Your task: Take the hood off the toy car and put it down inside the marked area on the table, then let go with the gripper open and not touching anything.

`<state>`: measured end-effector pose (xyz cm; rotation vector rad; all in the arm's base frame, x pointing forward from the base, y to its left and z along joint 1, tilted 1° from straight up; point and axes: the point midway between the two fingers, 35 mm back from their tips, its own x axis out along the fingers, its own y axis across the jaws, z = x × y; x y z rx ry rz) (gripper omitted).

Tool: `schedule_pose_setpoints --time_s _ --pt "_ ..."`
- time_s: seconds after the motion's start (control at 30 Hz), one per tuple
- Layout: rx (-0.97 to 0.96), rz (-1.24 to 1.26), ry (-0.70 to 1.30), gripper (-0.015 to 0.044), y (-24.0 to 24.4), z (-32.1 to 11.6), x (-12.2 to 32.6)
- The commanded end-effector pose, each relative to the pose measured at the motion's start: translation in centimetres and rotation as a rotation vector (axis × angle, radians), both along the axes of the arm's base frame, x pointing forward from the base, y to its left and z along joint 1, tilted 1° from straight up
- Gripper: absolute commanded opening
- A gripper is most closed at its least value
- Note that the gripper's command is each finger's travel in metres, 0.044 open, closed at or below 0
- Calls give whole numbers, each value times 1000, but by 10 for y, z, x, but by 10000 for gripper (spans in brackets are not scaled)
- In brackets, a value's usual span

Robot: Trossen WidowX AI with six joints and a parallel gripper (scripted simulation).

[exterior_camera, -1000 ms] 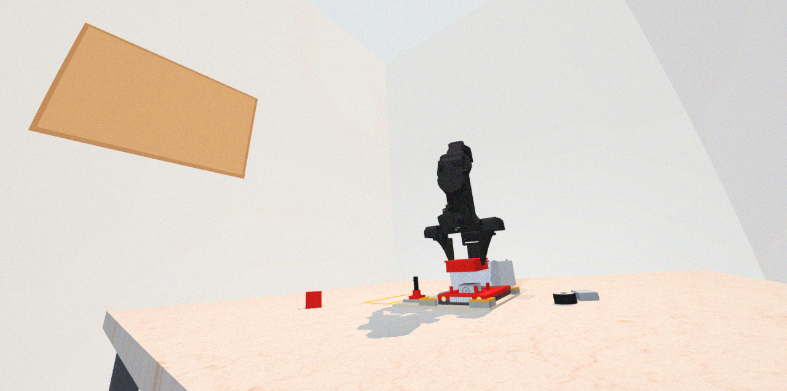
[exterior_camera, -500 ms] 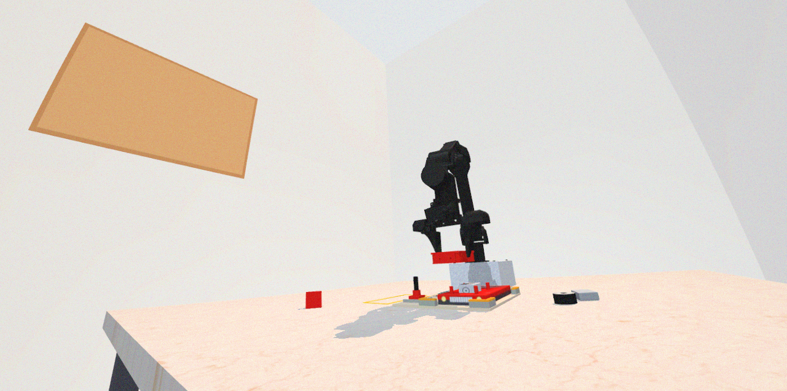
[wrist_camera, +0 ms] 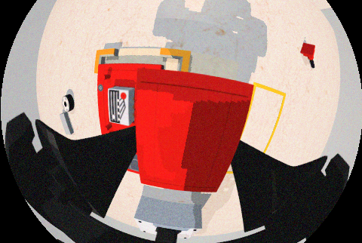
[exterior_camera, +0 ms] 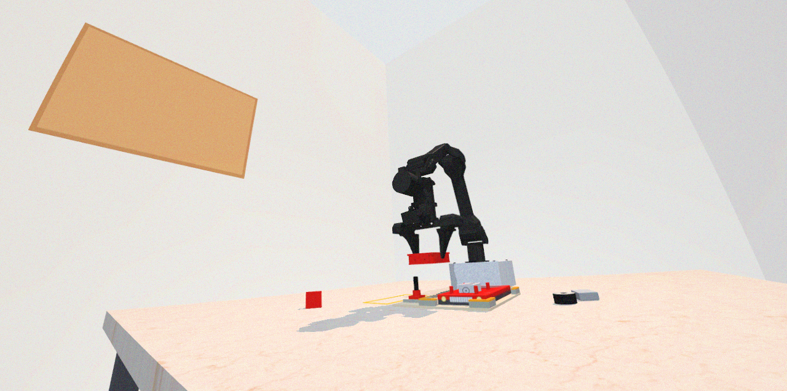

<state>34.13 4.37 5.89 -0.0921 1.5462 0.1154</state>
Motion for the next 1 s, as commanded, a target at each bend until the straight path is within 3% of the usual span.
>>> schedule_pose_setpoints --time_s 0.0,0.97 --pt "0 2 -3 0 -17 1 0" --pt "-9 0 -6 0 -136 4 -21"
